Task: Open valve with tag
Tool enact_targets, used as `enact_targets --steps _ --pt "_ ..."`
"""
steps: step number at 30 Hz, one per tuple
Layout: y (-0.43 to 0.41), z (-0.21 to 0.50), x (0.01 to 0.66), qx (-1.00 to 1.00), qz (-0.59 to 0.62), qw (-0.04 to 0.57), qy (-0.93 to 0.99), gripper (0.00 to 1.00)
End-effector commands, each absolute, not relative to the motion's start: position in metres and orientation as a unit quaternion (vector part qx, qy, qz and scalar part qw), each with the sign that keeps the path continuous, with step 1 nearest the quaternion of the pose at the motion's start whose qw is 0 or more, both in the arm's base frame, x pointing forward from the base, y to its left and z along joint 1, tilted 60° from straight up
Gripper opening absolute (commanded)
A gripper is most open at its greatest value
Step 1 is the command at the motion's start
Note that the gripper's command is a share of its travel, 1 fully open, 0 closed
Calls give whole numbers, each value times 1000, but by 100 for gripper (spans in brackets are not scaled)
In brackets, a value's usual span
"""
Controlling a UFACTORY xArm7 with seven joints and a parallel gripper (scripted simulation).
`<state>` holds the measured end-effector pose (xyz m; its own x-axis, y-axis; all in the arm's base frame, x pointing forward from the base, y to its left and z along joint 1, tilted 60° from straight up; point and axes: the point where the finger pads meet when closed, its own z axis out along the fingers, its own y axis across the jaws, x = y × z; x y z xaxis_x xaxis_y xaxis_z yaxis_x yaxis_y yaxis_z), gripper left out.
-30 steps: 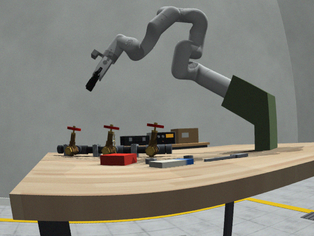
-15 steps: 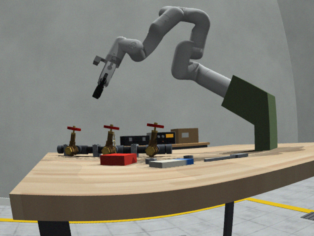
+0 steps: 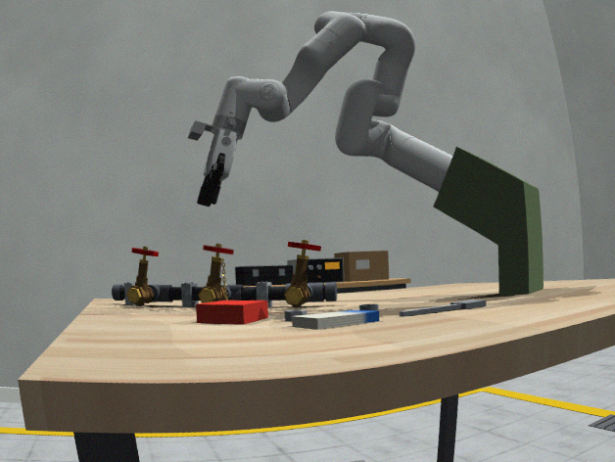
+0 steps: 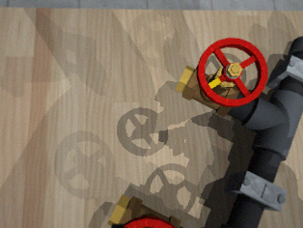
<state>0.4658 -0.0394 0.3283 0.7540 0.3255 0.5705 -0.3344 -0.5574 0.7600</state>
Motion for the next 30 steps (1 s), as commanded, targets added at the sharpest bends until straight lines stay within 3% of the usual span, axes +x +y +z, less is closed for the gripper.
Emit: enact_targets --steps 1,18,30 --pt "-41 310 461 822 327 466 -9 100" --pt "-45 250 434 863 239 443 -34 100" --pt "-44 245 431 867 231 440 -36 100"
